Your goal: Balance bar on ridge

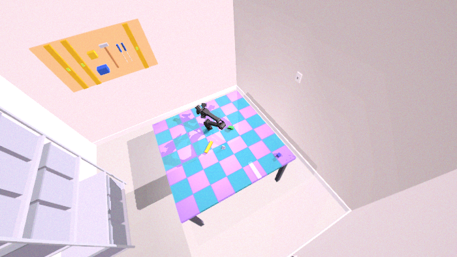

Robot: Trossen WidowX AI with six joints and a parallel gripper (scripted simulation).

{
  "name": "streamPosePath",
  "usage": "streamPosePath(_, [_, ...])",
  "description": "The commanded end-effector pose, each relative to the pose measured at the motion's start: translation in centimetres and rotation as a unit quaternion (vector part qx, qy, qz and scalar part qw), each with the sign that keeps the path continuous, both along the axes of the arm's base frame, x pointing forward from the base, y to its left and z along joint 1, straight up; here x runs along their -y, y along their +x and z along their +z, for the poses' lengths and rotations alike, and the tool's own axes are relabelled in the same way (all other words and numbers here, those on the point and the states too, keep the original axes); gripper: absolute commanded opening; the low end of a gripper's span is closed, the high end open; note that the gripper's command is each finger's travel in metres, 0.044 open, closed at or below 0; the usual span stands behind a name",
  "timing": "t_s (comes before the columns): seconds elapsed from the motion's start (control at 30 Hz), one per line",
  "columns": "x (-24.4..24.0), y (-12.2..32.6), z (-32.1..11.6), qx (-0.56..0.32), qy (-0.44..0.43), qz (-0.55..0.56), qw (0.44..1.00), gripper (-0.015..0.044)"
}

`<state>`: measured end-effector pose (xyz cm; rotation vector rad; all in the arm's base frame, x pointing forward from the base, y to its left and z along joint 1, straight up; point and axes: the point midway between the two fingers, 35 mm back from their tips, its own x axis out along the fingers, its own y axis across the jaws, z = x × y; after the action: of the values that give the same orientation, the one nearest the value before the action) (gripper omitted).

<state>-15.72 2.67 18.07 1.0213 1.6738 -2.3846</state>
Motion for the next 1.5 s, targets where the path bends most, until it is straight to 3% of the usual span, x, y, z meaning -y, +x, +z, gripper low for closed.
streamPosePath(0.0, [0.1,0.0,0.0,0.000,-0.001,0.001,1.000,0.0374])
streamPosePath(0.1, [0.8,-0.2,0.0,0.005,-0.008,0.017,1.000,0.0315])
streamPosePath(0.8, [7.9,-0.3,-0.1,0.058,-0.071,0.154,0.984,0.0315])
streamPosePath(1.47, [14.3,2.2,-0.8,0.136,-0.117,0.254,0.950,0.0315])
